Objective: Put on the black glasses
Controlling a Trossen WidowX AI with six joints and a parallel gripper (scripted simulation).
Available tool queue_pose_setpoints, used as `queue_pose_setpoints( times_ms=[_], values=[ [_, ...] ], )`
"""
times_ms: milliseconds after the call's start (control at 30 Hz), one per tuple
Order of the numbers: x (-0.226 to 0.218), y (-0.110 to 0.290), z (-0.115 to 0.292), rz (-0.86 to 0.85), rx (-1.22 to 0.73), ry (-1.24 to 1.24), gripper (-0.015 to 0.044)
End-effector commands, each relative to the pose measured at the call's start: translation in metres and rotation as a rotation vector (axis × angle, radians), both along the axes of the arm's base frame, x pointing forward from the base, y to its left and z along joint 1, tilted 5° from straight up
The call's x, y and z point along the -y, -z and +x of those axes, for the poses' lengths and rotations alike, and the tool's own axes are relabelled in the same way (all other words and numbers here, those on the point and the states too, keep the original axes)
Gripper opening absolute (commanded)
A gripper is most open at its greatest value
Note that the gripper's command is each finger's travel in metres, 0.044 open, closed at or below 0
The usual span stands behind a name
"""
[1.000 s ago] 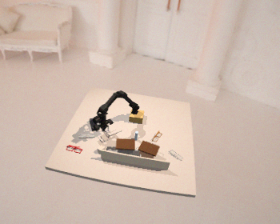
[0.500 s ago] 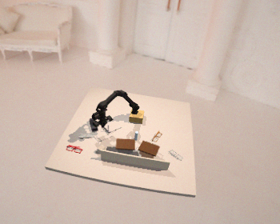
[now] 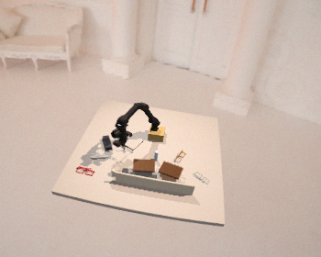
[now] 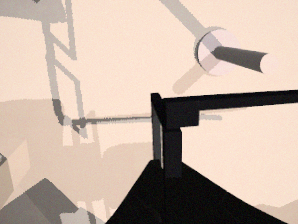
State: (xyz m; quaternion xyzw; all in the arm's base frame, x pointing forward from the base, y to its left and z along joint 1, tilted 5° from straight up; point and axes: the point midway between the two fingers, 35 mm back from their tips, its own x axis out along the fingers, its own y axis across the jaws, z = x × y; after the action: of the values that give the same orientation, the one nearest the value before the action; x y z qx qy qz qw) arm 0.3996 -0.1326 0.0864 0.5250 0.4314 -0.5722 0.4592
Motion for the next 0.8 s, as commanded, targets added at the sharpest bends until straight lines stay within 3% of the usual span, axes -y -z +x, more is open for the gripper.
queue_pose_setpoints(
  times_ms=[0, 767],
  values=[
    [-0.028, 0.000, -0.001, 0.010, -0.010, -0.191, 0.0000],
    [-0.177, 0.010, -0.049, 0.053, -0.088, -1.368, 0.0000]
  ],
)
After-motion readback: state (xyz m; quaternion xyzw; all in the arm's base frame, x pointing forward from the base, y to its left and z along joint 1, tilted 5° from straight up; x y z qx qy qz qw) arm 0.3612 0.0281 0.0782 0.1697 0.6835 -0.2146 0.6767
